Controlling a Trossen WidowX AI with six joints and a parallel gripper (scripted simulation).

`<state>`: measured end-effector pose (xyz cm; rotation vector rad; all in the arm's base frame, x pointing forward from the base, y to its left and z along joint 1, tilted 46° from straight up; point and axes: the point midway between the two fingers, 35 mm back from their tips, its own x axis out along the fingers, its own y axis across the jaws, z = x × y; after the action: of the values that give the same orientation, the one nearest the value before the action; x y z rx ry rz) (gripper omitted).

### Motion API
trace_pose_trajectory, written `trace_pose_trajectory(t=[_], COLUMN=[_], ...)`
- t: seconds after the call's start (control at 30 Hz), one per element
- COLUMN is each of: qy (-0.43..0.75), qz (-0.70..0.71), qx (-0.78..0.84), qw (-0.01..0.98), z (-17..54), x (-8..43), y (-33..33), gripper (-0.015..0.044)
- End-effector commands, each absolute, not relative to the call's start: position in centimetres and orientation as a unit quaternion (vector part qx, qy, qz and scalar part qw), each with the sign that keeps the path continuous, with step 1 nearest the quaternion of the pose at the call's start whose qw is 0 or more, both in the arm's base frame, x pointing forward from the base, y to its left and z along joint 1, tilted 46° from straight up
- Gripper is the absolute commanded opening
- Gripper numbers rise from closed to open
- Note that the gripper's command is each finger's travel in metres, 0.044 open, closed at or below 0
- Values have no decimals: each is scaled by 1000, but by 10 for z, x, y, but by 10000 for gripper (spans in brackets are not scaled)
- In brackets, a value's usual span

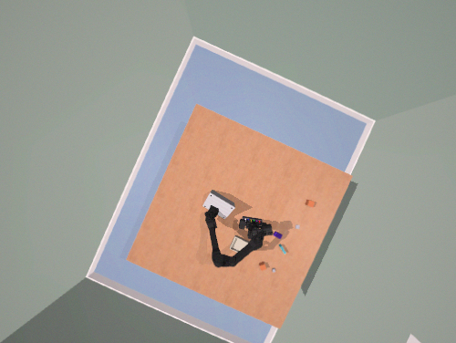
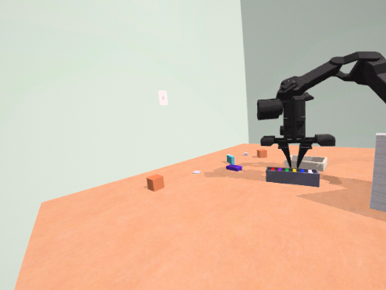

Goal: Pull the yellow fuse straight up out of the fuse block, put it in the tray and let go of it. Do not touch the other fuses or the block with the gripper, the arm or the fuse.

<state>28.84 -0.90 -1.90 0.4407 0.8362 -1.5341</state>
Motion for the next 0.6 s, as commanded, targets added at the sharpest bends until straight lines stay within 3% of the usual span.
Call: trace_pose_trajectory(t=[0.0,0.57], qy=[365,365], qz=[-667,-667], qx=[187,186], qw=[622,622], z=[-22,-26], x=[286,285], y=[-12,-15], gripper=[74,74])
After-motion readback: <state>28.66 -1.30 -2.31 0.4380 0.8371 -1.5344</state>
